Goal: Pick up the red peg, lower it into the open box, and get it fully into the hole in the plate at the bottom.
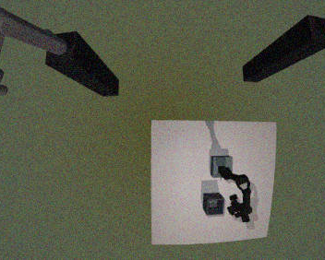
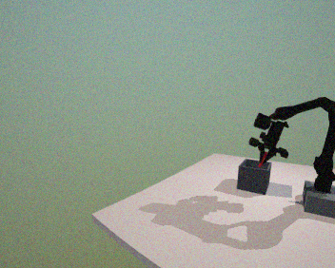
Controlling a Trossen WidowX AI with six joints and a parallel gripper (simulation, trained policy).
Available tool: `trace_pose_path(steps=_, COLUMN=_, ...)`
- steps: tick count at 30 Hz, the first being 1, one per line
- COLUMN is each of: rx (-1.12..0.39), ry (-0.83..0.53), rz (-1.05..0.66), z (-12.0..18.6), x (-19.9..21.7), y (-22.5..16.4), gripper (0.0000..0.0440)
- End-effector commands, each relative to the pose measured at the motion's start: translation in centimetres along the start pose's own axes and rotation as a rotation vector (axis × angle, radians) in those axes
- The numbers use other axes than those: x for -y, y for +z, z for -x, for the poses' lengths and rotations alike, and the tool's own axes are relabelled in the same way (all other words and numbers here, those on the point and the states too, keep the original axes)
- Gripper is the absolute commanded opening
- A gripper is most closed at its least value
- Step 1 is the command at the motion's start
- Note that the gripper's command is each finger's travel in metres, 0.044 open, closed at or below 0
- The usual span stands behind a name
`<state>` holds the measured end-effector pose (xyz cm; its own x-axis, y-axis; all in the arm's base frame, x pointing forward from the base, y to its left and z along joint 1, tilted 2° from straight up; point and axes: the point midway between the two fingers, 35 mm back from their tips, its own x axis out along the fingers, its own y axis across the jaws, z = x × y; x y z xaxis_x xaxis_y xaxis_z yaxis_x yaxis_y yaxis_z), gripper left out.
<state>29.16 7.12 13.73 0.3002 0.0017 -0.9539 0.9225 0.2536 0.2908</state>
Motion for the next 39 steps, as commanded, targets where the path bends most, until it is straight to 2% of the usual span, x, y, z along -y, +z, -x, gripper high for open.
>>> trace_pose_path(steps=1, rx=0.017, ry=-0.013, rz=-0.002, z=0.0, x=-0.1, y=1.2, gripper=0.0000)
trace_pose_path(steps=25, rx=0.042, ry=-0.121, rz=-0.025, z=-1.9, x=0.4, y=7.8, gripper=0.0000)
trace_pose_path(steps=39, rx=0.027, ry=-0.174, rz=-0.028, z=-4.7, x=1.1, y=10.5, gripper=0.0000)
